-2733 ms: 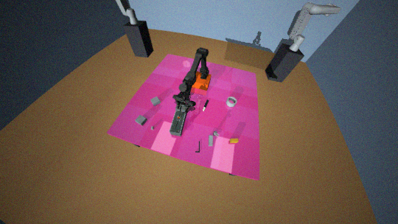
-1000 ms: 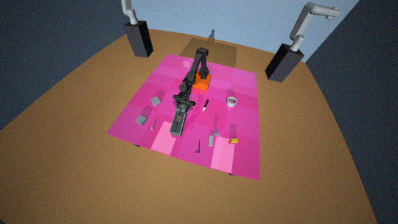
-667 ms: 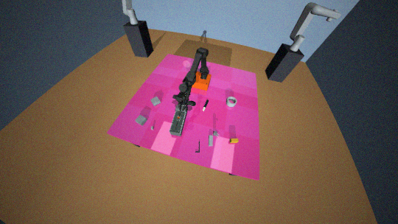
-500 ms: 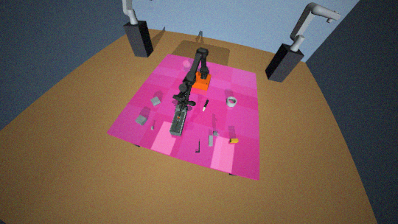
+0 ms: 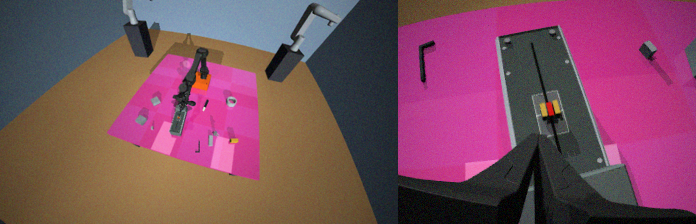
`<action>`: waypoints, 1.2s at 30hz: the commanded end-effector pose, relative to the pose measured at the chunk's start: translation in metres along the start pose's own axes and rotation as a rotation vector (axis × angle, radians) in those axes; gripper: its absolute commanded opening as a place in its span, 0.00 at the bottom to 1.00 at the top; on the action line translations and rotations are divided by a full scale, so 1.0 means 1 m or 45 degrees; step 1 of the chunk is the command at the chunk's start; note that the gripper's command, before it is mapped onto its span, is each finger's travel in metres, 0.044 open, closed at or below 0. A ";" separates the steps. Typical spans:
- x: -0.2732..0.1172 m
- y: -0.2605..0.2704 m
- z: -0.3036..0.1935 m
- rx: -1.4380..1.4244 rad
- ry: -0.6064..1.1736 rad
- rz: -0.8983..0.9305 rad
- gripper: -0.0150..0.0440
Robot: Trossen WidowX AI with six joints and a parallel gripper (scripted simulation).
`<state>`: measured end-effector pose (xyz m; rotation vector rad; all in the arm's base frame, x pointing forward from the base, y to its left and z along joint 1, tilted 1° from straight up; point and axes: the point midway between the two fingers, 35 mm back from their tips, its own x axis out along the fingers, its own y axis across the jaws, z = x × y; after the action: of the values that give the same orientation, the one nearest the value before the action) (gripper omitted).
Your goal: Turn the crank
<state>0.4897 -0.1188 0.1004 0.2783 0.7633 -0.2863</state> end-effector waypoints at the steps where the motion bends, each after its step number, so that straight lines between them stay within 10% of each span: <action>1: 0.000 0.000 0.000 0.000 0.000 0.000 0.30; 18: 0.000 0.000 0.000 0.000 0.000 0.000 1.00; 36: 0.000 0.000 0.000 0.000 0.000 0.000 0.25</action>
<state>0.4897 -0.1188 0.1004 0.2783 0.7633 -0.2862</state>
